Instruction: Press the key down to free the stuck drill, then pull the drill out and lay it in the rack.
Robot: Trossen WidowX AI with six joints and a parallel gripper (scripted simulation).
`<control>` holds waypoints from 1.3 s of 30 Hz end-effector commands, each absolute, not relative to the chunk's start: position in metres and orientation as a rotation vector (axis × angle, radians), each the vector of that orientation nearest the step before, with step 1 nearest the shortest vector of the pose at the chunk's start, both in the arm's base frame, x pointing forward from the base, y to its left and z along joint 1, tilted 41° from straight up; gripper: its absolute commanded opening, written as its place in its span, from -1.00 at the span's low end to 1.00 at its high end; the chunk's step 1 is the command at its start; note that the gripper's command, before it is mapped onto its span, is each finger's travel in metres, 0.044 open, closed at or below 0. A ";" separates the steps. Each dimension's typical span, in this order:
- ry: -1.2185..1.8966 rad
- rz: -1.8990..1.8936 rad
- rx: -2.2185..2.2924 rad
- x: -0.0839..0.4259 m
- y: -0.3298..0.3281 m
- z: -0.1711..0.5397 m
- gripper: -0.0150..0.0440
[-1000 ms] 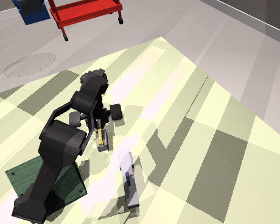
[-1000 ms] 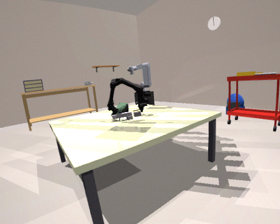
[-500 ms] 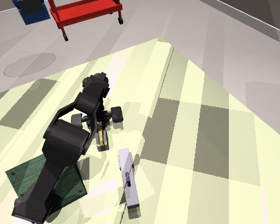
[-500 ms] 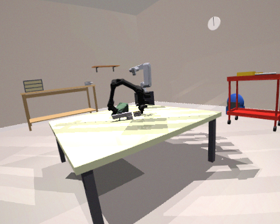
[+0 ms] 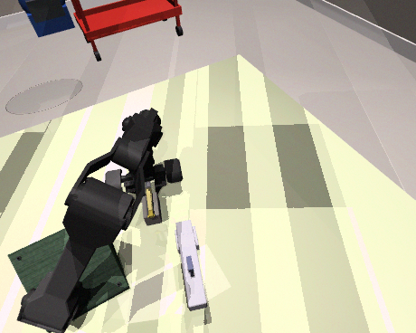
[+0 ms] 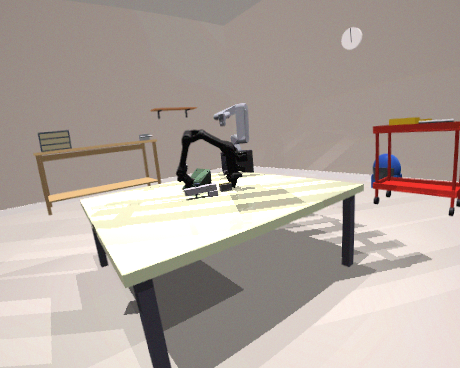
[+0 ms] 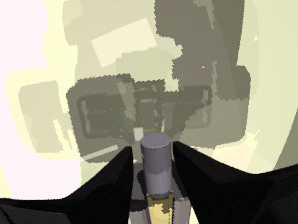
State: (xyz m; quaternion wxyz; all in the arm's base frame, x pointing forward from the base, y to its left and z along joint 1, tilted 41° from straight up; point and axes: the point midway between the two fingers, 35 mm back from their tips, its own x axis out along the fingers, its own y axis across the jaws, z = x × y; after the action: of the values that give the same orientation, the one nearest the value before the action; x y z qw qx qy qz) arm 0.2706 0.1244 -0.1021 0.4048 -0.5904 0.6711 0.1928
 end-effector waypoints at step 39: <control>1.552 0.494 -1.324 0.263 0.219 -0.052 1.00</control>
State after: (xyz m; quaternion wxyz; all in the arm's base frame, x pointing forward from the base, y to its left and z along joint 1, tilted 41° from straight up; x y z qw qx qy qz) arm 0.2684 0.1869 -0.0513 0.4384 -0.5762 0.6620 0.1939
